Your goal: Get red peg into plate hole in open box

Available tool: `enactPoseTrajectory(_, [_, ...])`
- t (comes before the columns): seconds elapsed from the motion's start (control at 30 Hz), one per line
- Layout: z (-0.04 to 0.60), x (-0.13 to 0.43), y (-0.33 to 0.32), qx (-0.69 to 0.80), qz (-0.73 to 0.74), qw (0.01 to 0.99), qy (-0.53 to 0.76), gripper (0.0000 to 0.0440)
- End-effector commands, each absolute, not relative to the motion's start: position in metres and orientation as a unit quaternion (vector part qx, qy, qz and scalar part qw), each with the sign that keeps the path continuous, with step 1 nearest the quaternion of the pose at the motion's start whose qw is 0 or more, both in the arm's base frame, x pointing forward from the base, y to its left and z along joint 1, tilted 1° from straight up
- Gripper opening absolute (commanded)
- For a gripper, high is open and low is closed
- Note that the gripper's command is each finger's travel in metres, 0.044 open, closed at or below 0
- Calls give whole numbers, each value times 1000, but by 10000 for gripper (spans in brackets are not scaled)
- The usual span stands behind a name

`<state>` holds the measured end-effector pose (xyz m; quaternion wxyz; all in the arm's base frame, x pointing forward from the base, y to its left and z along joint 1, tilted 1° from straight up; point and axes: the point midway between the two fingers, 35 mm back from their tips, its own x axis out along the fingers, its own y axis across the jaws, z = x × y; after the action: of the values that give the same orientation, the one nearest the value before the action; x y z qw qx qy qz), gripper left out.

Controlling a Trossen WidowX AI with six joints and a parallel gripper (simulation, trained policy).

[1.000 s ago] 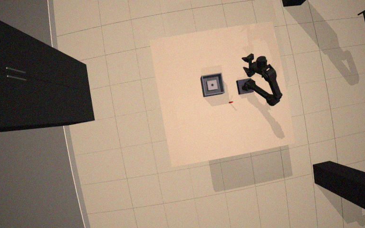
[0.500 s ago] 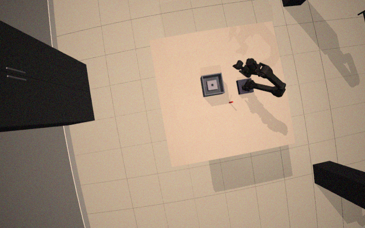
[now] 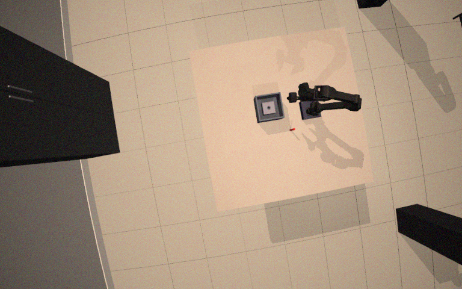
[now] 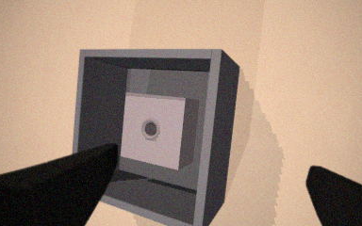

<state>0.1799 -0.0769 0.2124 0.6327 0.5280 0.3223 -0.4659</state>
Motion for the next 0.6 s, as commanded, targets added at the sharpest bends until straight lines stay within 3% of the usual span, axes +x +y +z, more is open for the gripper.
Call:
enactPoseTrajectory(0.0, [207, 189, -58, 490, -442, 651, 374, 440])
enactPoseTrajectory(0.57, [164, 193, 41, 344, -372, 654, 561, 440])
